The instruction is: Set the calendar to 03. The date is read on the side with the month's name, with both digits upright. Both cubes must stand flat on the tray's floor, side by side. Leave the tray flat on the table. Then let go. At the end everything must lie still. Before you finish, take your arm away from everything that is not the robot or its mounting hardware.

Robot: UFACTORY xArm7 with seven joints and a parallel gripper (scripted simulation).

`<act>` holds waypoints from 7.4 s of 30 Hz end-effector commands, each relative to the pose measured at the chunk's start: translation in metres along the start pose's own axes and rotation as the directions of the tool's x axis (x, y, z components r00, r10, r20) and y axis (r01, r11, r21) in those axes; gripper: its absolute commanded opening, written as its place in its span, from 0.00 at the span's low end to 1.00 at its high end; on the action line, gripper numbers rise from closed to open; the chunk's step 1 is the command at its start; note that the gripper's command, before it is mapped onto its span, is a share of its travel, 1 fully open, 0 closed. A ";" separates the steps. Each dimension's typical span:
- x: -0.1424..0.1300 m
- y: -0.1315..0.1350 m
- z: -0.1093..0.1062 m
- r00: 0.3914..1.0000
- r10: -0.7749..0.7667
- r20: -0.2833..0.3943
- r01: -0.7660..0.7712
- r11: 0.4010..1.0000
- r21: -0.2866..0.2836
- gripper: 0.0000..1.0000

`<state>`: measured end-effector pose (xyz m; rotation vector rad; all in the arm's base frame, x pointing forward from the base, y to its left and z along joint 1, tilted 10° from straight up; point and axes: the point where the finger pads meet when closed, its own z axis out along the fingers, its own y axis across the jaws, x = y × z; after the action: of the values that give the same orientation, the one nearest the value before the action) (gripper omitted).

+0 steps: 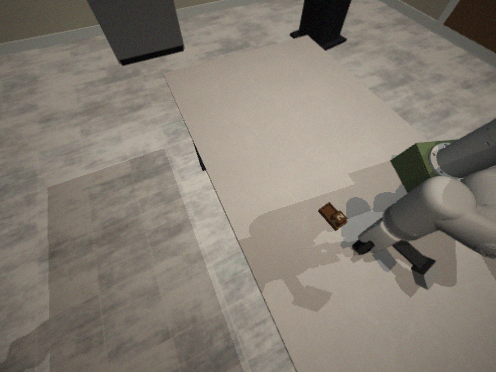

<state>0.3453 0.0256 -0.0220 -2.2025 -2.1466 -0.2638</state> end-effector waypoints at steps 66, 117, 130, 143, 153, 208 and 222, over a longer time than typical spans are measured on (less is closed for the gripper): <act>0.000 0.001 0.025 1.000 0.001 0.000 -0.001 1.000 -0.002 0.47; 0.000 0.001 0.026 1.000 0.001 0.000 -0.001 1.000 -0.002 0.27; 0.000 0.001 0.026 1.000 0.001 0.000 -0.001 1.000 -0.002 0.27; 0.000 0.001 0.025 1.000 0.001 0.000 -0.001 1.000 -0.002 0.27; 0.000 0.001 0.018 1.000 0.001 0.000 -0.001 1.000 -0.002 0.27; 0.000 0.001 -0.071 1.000 0.001 -0.001 -0.001 1.000 -0.002 0.27; 0.000 0.001 -0.074 1.000 0.001 0.000 -0.001 1.000 -0.002 0.27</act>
<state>0.3395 0.0140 0.0500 -2.2020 -2.1455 -0.2636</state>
